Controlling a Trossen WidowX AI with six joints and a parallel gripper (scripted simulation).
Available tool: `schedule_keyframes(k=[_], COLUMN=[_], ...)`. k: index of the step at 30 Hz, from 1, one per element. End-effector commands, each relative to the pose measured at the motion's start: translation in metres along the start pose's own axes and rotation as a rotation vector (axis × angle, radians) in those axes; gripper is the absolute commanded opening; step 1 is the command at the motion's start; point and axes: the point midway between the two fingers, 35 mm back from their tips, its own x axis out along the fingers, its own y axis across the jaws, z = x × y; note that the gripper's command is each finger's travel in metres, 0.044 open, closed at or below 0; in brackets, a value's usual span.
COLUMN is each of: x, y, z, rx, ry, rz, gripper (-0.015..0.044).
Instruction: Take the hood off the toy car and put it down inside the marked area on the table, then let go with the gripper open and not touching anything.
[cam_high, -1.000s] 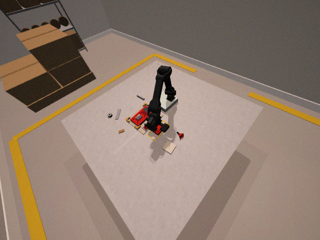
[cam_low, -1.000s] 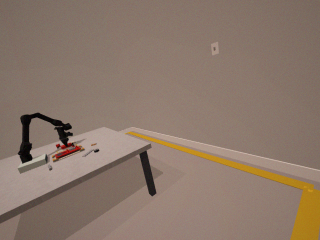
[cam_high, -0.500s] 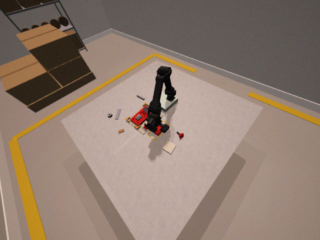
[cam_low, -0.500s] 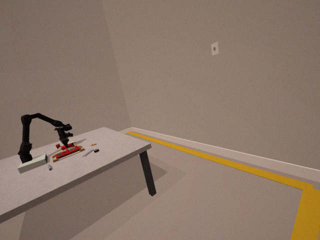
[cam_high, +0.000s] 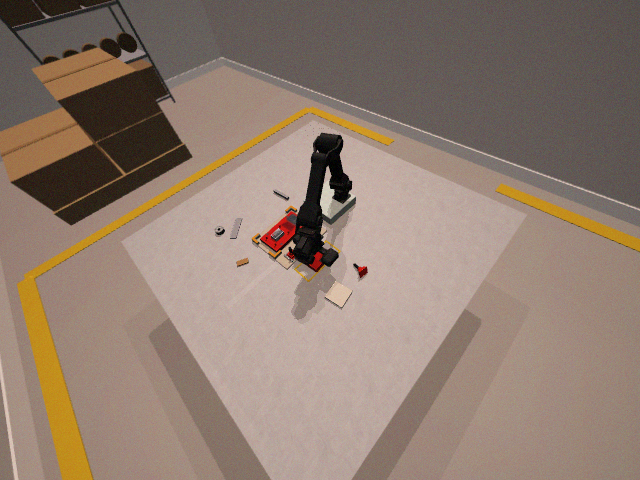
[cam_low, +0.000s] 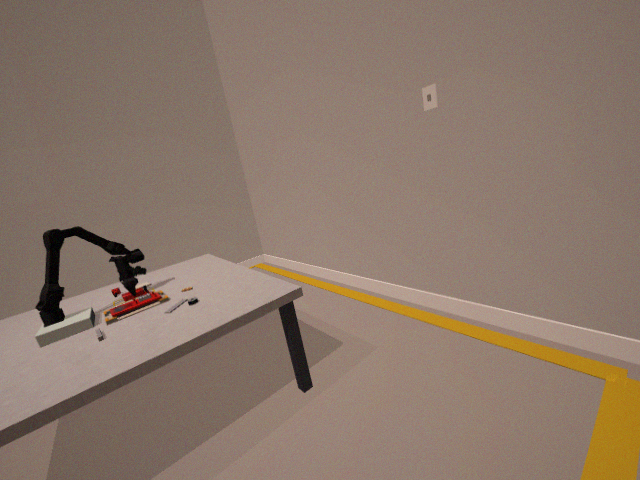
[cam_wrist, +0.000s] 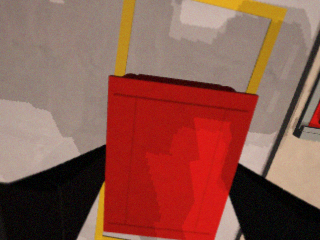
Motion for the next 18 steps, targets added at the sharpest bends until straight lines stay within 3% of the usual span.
schedule_keyframes(k=[1,14,18], x=[0.0,0.0,-0.023], y=[0.0,0.0,0.001], z=[0.0,0.0,0.002], rx=[0.0,0.0,0.0], ry=[-0.001,-0.001,0.0], rz=[0.0,0.0,-0.001], gripper=[0.0105,0.044,0.044])
